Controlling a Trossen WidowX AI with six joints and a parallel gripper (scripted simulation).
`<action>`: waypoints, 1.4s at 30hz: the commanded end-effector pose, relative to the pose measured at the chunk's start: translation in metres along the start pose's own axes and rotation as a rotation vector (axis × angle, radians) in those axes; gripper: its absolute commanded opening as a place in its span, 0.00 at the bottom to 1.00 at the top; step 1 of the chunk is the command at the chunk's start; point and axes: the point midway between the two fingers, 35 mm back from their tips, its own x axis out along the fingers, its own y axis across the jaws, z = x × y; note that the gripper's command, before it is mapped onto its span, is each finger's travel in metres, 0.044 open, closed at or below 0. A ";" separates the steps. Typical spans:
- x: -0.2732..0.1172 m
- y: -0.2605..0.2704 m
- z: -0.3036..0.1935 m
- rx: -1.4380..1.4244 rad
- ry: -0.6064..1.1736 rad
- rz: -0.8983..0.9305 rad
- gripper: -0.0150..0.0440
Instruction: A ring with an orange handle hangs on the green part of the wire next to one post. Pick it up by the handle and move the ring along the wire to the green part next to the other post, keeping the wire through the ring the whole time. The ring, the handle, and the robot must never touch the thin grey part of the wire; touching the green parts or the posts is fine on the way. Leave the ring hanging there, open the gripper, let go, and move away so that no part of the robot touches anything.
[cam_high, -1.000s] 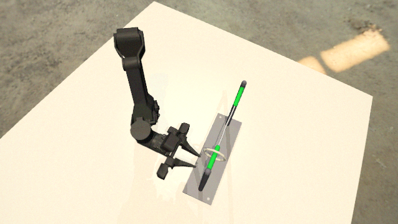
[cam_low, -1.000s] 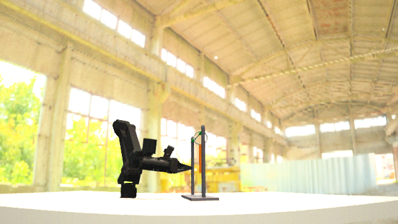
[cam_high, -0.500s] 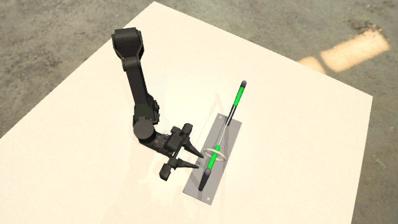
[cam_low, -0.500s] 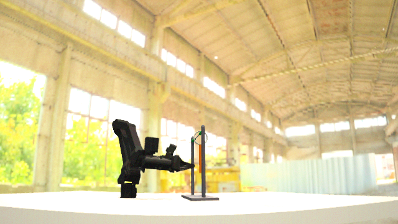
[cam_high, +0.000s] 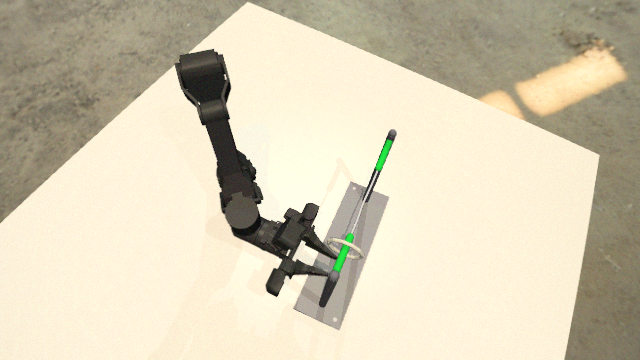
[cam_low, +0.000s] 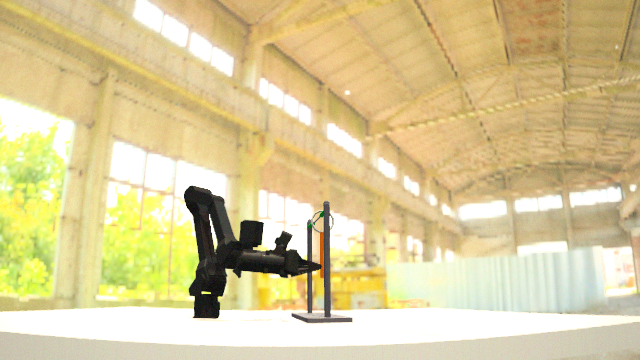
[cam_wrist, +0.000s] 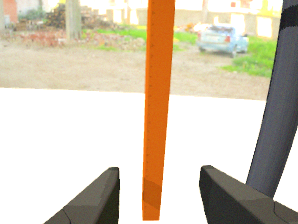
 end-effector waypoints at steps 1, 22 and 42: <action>0.008 -0.001 -0.002 0.013 0.007 -0.002 0.53; 0.041 0.002 -0.004 0.014 0.001 -0.002 0.53; 0.045 0.003 -0.005 0.014 0.000 -0.002 0.53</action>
